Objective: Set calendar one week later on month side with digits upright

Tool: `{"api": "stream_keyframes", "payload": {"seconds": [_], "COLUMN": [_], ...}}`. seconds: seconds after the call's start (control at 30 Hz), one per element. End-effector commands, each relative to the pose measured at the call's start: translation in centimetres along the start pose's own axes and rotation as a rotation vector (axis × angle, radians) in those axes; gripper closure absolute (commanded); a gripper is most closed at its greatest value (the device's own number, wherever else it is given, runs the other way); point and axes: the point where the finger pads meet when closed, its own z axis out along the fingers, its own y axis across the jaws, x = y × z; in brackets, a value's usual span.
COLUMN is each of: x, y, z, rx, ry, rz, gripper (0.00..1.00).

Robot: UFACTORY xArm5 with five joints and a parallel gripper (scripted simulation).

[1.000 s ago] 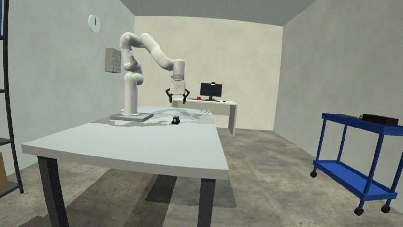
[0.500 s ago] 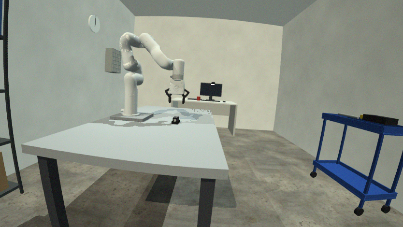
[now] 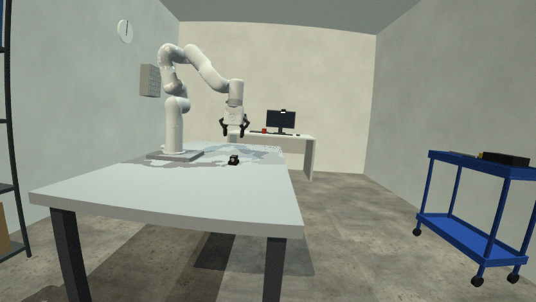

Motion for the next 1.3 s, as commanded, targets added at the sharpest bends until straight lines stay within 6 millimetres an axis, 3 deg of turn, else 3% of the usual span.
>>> {"api": "stream_keyframes", "payload": {"seconds": [0.0,1.27], "x": [0.5,4.2], "y": [-0.5,-8.0], "z": [-0.2,0.3], "rx": [-0.005,-0.003], "ry": [0.001,0.003], "rz": [0.116,1.355], "gripper": [0.0,0.0]}}
